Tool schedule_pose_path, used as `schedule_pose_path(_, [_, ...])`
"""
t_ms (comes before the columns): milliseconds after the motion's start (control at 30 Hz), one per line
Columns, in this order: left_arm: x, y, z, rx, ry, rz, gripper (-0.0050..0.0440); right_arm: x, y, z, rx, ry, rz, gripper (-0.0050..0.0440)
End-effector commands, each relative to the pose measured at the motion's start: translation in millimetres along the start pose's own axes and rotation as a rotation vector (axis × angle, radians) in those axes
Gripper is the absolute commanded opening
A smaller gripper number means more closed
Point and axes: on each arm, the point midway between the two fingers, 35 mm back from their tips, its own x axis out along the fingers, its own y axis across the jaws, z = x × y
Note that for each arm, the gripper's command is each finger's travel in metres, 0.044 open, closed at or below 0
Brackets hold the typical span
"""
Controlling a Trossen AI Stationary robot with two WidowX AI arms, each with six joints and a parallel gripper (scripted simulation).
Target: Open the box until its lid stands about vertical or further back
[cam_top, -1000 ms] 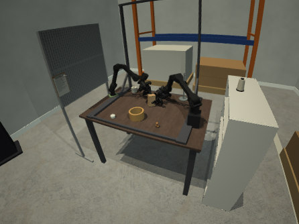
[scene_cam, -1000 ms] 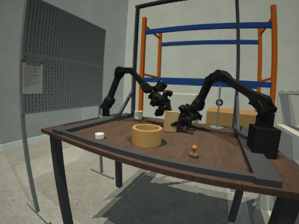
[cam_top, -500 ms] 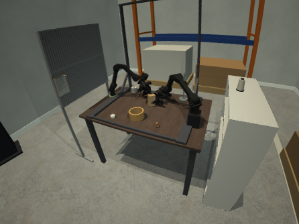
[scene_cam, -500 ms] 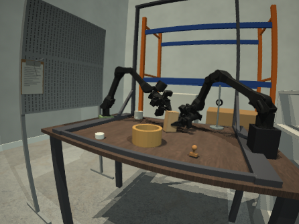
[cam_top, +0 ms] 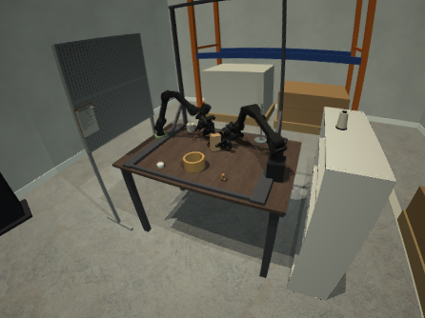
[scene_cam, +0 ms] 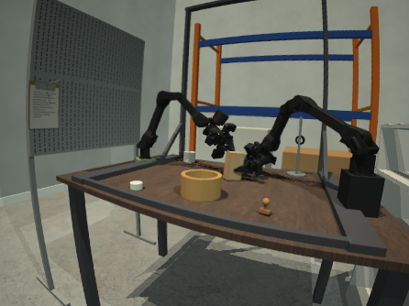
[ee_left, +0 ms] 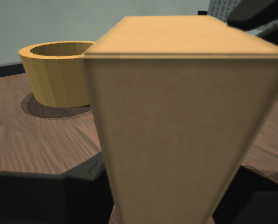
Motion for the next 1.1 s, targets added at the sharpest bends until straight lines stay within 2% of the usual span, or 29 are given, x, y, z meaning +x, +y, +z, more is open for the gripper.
schedule_pose_path(0, [0.9,-8.8,13.0,-0.030,0.020,-0.013,0.0225,3.8,18.3,4.0,0.031,0.002,0.031,0.0050])
schedule_pose_path(1067, [0.9,-8.8,13.0,-0.030,0.020,-0.013,0.0225,-3.7,14.3,6.2,0.031,0.002,0.031,0.0050])
